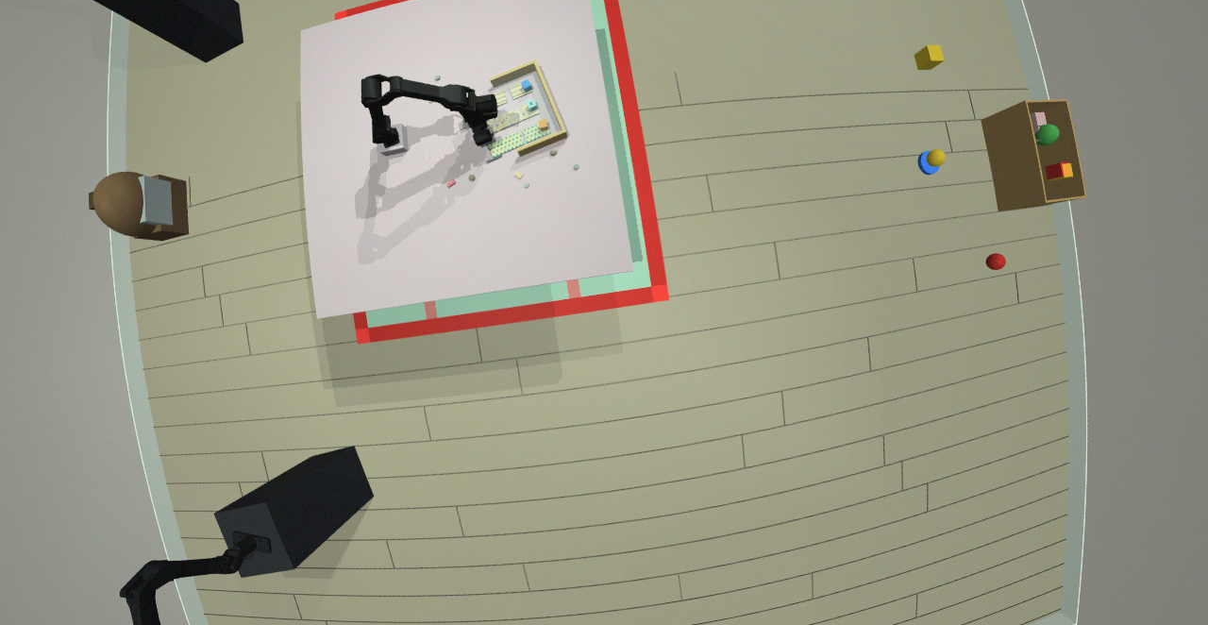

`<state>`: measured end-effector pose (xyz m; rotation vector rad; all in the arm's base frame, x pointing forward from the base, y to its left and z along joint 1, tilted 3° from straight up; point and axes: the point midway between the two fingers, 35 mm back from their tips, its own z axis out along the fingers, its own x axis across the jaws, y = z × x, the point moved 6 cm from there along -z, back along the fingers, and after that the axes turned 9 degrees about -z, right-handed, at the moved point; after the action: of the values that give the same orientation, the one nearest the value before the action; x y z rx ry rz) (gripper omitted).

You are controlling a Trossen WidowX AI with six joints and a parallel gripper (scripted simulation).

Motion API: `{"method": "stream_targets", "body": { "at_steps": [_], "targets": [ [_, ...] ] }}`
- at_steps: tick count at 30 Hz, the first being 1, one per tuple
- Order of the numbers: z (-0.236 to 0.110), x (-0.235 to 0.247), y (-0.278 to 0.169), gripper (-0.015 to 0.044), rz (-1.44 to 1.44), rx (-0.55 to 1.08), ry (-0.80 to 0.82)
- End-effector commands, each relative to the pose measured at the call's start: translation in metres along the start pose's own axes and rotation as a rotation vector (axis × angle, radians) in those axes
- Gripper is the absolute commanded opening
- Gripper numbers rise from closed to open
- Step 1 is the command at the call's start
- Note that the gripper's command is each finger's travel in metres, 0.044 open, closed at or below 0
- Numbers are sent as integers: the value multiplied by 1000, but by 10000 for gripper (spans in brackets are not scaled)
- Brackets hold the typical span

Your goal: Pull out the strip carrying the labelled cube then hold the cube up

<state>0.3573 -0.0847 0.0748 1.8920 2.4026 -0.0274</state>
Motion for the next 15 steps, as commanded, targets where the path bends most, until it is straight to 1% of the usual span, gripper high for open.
{"method": "stream_targets", "body": {
  "at_steps": [1,15],
  "targets": [
    [4,2,-9,0,-3,11,8],
    [4,6,-30,0,-4,12,8]
  ]
}}
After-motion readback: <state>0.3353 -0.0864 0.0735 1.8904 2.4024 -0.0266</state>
